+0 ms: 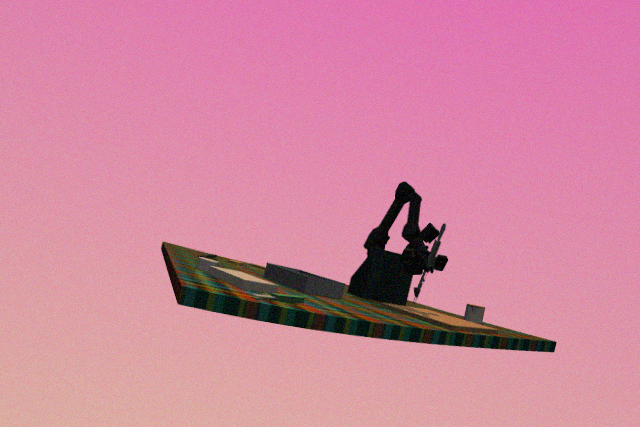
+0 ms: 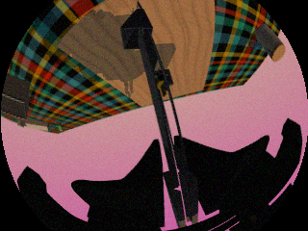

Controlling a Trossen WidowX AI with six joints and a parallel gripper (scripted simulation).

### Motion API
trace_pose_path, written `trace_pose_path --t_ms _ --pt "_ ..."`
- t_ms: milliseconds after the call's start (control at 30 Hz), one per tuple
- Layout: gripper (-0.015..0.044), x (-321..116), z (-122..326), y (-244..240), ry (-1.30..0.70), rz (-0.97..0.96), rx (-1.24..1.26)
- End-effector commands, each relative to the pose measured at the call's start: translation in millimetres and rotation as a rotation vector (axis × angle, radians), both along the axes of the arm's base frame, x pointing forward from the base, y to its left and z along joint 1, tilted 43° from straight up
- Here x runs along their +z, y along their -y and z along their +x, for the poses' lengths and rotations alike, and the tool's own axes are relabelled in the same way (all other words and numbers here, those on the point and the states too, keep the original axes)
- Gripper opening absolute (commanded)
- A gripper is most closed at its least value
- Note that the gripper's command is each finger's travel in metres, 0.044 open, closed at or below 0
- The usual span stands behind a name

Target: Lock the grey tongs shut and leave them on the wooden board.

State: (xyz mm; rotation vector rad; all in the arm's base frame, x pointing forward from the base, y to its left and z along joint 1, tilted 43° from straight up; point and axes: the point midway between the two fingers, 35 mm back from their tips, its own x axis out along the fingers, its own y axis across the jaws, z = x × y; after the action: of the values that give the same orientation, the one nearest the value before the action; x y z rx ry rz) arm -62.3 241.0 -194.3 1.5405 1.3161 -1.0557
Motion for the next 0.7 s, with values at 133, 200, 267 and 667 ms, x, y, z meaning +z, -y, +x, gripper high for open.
trace_pose_path --t_ms 133,200,267,667 --pt "-0.0150 22 -1 9 0.003 0.130 0.043" --pt "-0.0150 27 -1 12 0.003 0.158 0.055" --pt "-0.0150 32 0 14 0.002 0.184 0.065" --pt "-0.0150 34 0 15 0.002 0.193 0.068"
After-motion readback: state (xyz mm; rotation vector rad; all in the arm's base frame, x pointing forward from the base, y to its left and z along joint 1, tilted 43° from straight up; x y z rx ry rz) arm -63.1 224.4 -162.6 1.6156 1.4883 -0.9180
